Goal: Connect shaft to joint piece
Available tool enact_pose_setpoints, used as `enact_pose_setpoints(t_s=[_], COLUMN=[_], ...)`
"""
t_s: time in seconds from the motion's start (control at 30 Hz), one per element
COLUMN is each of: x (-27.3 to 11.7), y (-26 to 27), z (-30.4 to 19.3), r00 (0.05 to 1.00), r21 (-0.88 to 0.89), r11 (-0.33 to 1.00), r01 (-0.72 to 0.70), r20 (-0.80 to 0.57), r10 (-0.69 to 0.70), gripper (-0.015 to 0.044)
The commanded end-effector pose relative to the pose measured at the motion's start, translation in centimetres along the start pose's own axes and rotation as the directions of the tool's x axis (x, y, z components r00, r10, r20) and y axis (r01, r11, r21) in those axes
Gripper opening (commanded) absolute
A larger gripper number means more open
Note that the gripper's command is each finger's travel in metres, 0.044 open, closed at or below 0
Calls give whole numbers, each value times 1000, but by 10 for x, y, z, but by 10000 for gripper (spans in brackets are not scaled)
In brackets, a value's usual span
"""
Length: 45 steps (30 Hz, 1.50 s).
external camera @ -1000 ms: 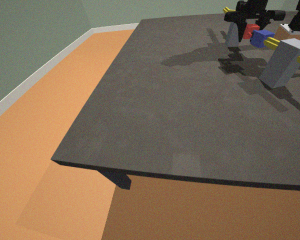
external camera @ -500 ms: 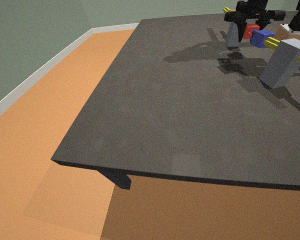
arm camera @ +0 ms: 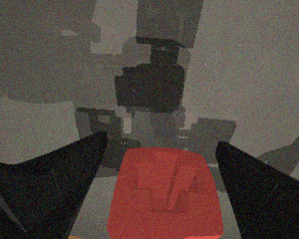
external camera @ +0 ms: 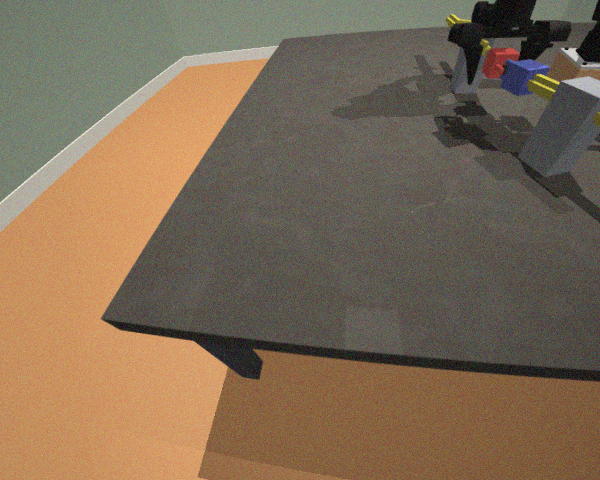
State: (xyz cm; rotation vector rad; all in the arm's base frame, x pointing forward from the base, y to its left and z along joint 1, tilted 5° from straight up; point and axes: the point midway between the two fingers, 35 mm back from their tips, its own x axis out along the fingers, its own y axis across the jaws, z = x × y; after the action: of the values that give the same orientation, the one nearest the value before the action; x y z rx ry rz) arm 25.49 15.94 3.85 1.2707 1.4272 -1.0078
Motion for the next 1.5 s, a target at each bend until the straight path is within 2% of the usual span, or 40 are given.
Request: enact_pose_setpoints(t_s=[0.0, 0.33, 0.67, 0.93, 1.2, 1.47], x=[0, 0, -26, -29, -50, -73], y=[0, 0, 0, 0, 4, 6], z=[0, 0, -8, -9, -13, -16], r00=[1000, 1000, 951, 944, 954, 965], r21=[0, 0, -1, -7, -239, -482], r11=[1000, 1000, 1000, 1000, 968, 865], r01=[0, 1, 4, 4, 80, 137], r20=[1, 7, 310, 331, 299, 264], r10=[0, -1, -3, -2, -5, -6], gripper=[440, 440, 440, 440, 440, 440])
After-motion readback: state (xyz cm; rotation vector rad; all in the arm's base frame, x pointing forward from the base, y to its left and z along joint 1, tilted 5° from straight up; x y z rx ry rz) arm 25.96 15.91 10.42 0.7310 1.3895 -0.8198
